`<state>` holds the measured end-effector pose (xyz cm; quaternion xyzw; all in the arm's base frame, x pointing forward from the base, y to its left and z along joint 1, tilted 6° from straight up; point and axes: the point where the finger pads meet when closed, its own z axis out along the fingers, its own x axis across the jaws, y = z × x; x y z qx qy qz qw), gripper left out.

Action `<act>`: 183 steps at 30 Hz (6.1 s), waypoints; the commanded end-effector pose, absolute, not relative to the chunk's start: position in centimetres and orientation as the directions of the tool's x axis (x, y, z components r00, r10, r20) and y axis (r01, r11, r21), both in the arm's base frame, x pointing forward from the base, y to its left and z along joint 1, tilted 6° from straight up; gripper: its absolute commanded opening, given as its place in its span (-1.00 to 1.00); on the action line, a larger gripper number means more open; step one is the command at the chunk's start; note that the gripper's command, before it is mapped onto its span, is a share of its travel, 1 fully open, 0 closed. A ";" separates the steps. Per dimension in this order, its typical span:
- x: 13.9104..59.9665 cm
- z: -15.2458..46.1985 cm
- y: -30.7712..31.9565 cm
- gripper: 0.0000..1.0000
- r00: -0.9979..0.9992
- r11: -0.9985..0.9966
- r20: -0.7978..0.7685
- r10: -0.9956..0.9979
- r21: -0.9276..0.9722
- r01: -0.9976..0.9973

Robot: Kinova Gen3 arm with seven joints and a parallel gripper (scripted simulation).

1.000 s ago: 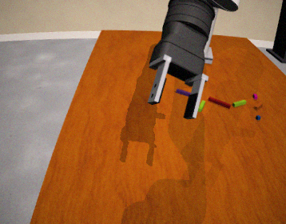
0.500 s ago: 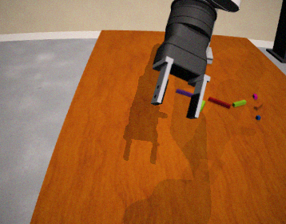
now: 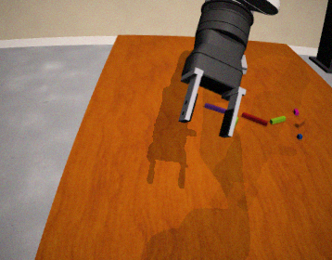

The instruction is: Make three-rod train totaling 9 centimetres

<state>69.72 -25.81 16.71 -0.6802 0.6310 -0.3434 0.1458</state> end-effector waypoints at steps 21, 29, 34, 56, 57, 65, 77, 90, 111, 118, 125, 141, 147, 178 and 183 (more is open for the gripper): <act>68.0 15.8 -24.6 1.00 -0.076 -0.083 0.224 -0.972 -0.622 -0.778; 67.0 15.2 -24.1 1.00 -0.099 -0.043 0.196 -0.976 -0.614 -0.788; 67.0 15.2 -24.1 1.00 -0.099 -0.043 0.196 -0.976 -0.614 -0.788; 65.1 14.0 -22.9 1.00 -0.147 0.036 0.140 -0.979 -0.592 -0.806; 64.0 13.5 -22.3 1.00 -0.171 0.075 0.114 -0.979 -0.578 -0.813; 64.0 13.5 -22.3 1.00 -0.171 0.075 0.114 -0.979 -0.578 -0.813; 63.0 12.9 -21.7 1.00 -0.195 0.112 0.089 -0.977 -0.562 -0.819; 60.8 11.9 -20.5 1.00 -0.244 0.186 0.044 -0.969 -0.527 -0.829; 58.6 10.9 -19.2 1.00 -0.293 0.255 0.003 -0.956 -0.487 -0.835; 57.5 10.4 -18.6 1.00 -0.318 0.288 -0.015 -0.948 -0.466 -0.837; 56.4 9.9 -18.0 1.00 -0.341 0.319 -0.031 -0.939 -0.444 -0.837; 54.1 9.1 -16.7 1.00 -0.388 0.379 -0.060 -0.920 -0.398 -0.836; 53.0 8.7 -16.1 1.00 -0.411 0.407 -0.072 -0.909 -0.374 -0.834; 49.7 7.7 -14.3 1.00 -0.476 0.482 -0.100 -0.874 -0.303 -0.822; 48.7 7.4 -13.7 1.00 -0.496 0.505 -0.106 -0.862 -0.280 -0.817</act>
